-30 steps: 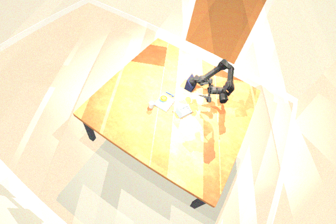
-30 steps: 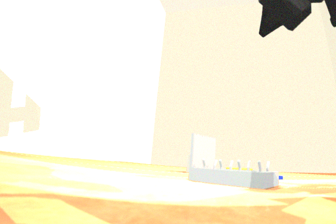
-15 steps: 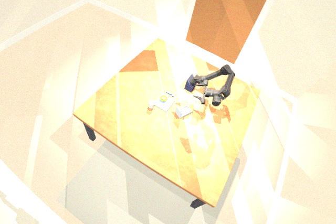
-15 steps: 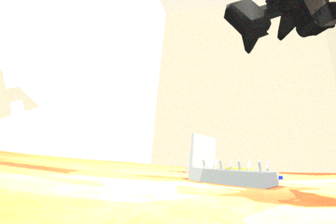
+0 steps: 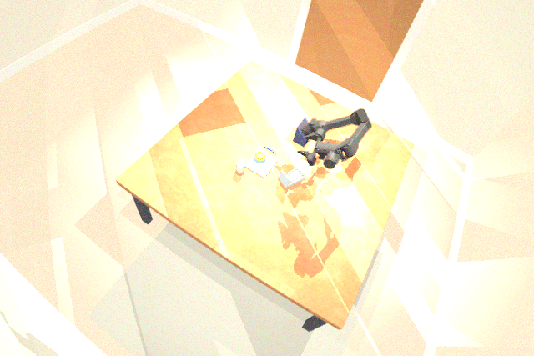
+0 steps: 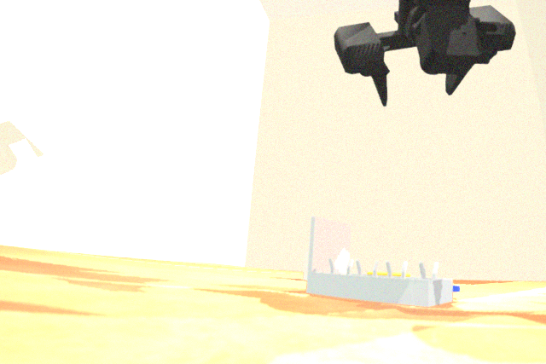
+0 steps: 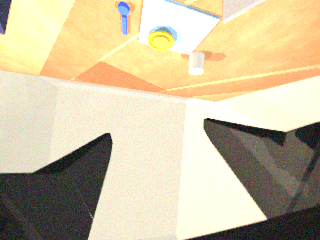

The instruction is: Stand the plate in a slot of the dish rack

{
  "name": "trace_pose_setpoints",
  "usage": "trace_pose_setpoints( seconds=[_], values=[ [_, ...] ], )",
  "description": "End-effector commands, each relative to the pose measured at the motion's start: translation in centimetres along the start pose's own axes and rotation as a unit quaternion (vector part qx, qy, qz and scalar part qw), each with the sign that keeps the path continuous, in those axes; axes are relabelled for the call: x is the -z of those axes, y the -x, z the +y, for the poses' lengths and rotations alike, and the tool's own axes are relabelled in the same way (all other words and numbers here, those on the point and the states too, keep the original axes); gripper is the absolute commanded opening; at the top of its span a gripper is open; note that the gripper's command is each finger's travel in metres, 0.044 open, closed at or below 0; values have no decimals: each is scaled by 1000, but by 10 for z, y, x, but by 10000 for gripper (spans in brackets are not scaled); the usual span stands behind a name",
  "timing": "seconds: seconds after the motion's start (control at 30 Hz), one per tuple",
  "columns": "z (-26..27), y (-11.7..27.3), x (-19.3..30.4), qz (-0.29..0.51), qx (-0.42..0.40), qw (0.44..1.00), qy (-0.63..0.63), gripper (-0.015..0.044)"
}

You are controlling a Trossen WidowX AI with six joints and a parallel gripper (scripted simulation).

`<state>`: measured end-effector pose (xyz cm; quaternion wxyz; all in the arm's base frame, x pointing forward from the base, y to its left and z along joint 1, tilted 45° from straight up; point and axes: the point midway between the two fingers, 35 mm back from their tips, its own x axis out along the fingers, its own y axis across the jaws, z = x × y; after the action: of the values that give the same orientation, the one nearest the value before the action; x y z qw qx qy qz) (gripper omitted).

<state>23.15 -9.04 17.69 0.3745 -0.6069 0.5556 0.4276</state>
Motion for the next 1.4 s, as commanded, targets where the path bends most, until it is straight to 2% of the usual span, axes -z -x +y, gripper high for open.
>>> trace_pose_setpoints(
  seconds=[0.0, 0.37, 0.7, 1.03, 1.37],
  values=[
    [-4, -7, 3, -23, -12, 999, -43, 400],
    [-10, -41, 11, -107, -75, 976, -175, 400],
    [-16, -70, 18, -178, -128, 932, -289, 400],
    [-18, -102, 28, -243, -178, 867, -397, 400],
    [-18, -131, 38, -302, -230, 777, -502, 400]
  ],
)
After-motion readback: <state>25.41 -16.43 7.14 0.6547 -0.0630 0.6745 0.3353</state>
